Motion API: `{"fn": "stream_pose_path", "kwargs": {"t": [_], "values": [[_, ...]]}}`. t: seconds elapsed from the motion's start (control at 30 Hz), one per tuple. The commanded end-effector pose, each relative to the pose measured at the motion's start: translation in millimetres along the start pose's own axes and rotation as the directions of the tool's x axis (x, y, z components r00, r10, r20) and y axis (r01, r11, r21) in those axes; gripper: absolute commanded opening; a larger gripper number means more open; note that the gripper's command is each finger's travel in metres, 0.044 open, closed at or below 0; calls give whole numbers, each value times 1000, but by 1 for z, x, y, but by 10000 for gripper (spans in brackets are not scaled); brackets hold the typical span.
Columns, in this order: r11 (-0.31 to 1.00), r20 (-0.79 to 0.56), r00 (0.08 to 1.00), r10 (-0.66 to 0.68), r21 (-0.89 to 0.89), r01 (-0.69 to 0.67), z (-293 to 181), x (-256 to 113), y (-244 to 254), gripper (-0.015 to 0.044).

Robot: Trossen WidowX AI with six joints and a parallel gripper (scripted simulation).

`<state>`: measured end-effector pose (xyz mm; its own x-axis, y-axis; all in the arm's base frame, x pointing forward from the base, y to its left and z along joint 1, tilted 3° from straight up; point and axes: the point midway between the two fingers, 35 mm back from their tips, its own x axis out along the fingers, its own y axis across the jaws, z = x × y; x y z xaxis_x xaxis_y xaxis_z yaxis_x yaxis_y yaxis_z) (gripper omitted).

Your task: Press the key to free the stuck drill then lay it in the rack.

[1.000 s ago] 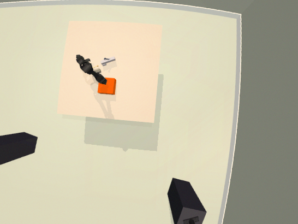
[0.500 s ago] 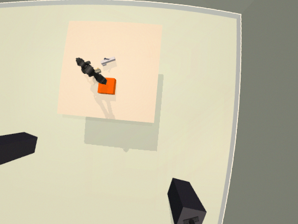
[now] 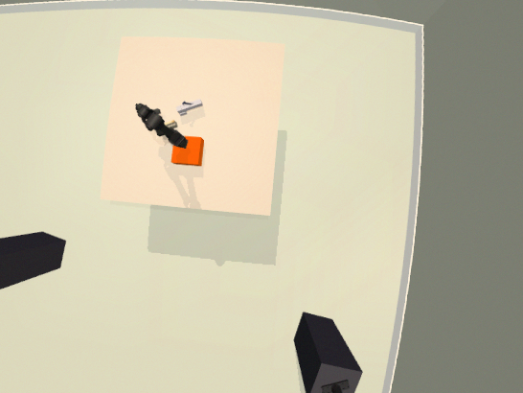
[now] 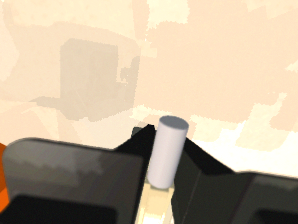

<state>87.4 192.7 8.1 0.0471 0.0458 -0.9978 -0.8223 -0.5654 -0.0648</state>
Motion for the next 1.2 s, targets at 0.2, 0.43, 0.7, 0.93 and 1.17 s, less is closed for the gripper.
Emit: {"fn": "stream_pose_path", "kwargs": {"t": [0.2, 0.43, 0.7, 0.93, 1.17], "values": [[1000, -3, 1000, -4, 5, 4, 0, 11, 0, 0], [1000, -3, 1000, -4, 5, 4, 0, 21, 0, 0], [1000, -3, 1000, -4, 5, 4, 0, 30, -1, 0], [1000, -3, 1000, -4, 5, 4, -2, 34, -1, 0], [1000, -3, 1000, -4, 5, 4, -3, 34, -1, 0]]}}
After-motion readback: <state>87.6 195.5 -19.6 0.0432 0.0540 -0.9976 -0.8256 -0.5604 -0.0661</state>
